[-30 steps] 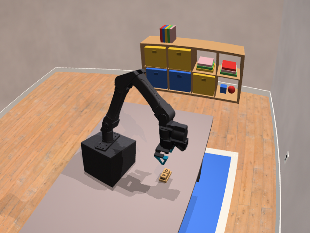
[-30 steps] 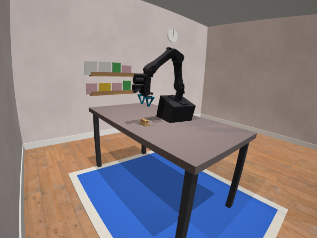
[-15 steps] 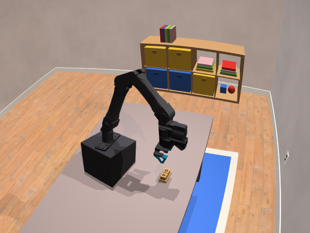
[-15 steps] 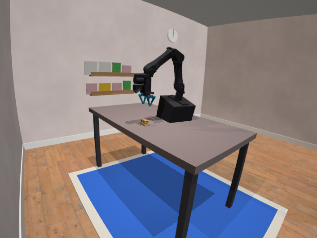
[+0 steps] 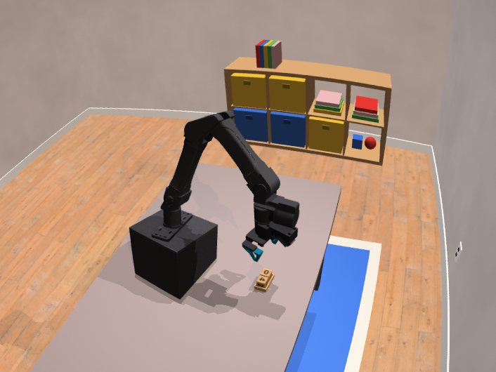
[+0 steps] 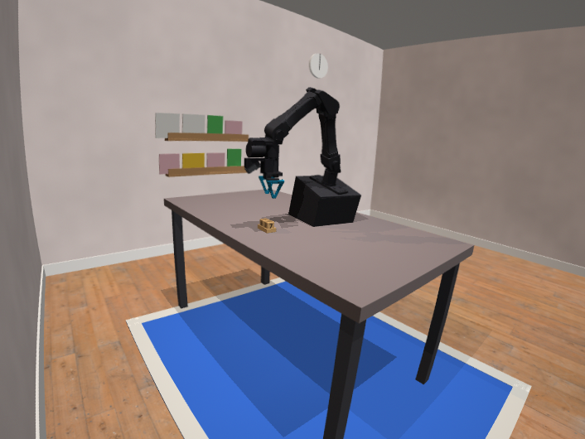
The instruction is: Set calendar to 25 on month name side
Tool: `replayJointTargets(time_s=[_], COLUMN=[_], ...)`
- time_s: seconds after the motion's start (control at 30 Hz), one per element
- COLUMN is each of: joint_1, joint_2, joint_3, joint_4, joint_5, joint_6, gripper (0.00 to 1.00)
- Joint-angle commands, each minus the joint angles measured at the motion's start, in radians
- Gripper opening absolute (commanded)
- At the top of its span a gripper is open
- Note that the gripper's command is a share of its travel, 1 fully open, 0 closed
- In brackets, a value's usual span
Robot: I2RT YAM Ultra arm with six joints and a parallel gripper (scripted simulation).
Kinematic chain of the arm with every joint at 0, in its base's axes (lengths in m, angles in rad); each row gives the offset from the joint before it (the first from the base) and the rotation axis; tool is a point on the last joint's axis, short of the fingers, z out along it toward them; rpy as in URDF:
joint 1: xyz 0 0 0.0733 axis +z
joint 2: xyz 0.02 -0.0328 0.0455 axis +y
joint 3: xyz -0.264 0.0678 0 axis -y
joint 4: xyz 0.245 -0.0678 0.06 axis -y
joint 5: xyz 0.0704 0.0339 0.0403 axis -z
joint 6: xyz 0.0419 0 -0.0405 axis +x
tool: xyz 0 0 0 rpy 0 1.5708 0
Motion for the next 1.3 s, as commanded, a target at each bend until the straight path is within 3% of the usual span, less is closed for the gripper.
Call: replayJointTargets(time_s=[0.0, 0.4, 0.5, 0.57, 0.97, 1.27], joint_1=[0.001, 0.011, 0.011, 0.014, 0.024, 0.028], joint_2=[0.004, 0.035, 0.036, 0.046, 0.076, 0.087], joint_3=[-0.002, -0.025, -0.025, -0.033, -0.055, -0.062], joint_4=[0.028, 0.084, 0.085, 0.104, 0.158, 0.177], joint_5=[0.0, 0.0, 0.0, 0.0, 0.0, 0.0], joint_6=[0.196, 0.627, 0.633, 0.775, 1.196, 1.342], gripper=[1.0, 1.0, 1.0, 1.0, 1.0, 1.0])
